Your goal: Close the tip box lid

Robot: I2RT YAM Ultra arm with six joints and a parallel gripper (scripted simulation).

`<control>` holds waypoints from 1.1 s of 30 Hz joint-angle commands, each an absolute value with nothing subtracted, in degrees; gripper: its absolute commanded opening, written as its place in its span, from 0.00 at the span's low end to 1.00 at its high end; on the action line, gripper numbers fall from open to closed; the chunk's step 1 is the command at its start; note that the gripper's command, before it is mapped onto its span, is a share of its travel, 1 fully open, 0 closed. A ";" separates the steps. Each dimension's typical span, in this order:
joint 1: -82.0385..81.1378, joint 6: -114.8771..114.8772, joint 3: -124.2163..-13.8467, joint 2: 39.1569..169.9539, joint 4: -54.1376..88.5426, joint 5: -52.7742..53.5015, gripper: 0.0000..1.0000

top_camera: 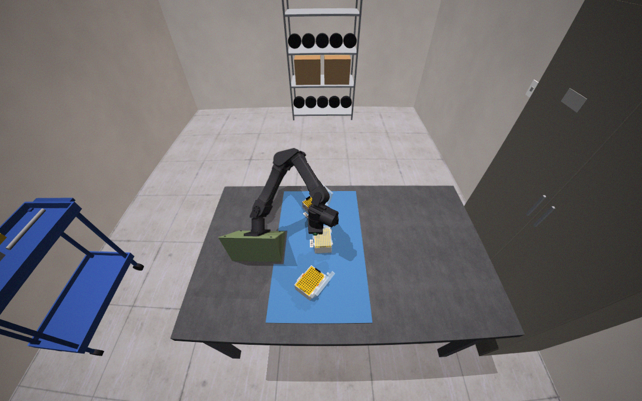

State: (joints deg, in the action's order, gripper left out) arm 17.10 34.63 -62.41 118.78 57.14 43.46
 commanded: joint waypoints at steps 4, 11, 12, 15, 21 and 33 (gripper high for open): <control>19.65 36.74 -64.80 118.17 60.47 43.10 0.00; 20.69 38.02 -66.09 118.05 62.75 42.67 0.00; 20.90 38.28 -66.36 118.04 63.21 42.58 0.00; 21.52 39.04 -67.19 118.01 64.59 42.31 0.00; 22.74 40.51 -68.87 117.97 67.29 41.77 0.00; 23.37 41.27 -69.80 117.98 68.70 41.48 0.00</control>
